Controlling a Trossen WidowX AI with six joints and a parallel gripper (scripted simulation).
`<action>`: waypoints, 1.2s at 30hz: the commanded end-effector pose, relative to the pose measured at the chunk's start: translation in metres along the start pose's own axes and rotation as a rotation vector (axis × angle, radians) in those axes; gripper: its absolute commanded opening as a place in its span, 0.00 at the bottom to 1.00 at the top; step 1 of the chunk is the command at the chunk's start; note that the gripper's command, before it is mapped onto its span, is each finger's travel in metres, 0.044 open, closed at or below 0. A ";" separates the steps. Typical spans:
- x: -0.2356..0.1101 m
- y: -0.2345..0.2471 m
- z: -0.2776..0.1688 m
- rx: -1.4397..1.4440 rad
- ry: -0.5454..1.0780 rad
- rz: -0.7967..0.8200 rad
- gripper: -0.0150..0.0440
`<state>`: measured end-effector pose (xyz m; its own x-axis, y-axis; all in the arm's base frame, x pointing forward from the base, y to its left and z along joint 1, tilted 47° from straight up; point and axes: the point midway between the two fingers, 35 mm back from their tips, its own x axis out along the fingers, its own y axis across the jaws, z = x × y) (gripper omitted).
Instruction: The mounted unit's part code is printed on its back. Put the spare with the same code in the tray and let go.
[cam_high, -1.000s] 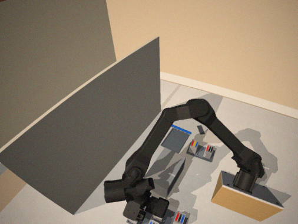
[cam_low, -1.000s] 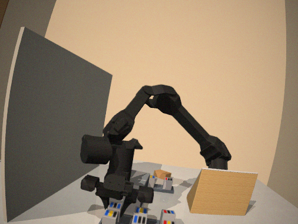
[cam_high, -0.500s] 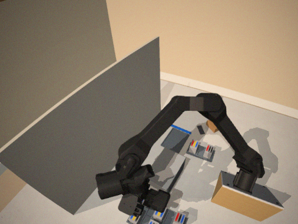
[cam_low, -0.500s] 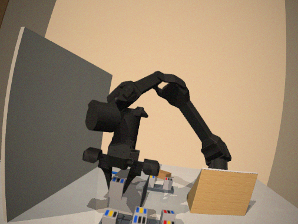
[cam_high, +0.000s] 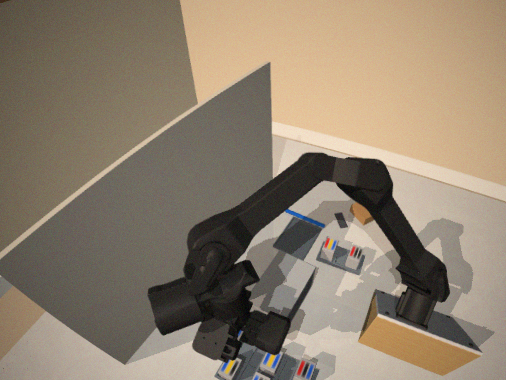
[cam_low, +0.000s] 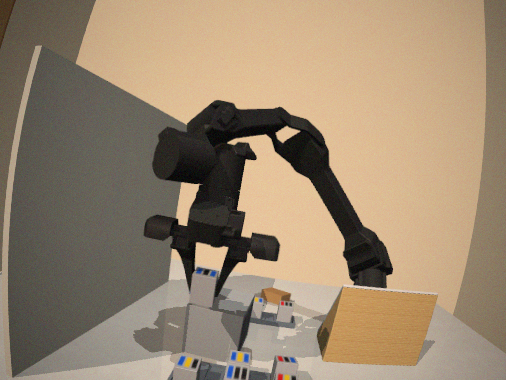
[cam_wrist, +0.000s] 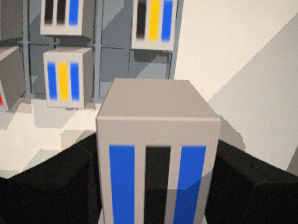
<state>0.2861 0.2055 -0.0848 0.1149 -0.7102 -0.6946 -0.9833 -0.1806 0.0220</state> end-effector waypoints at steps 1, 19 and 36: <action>-0.016 0.000 0.000 0.008 -0.006 0.004 0.25; -0.028 -0.039 -0.107 -0.004 -0.041 -0.002 0.25; -0.026 -0.043 -0.242 -0.003 -0.036 -0.008 0.25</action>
<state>0.3614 0.0825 0.0935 0.1223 -0.6752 -0.7274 -0.9824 -0.1866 0.0080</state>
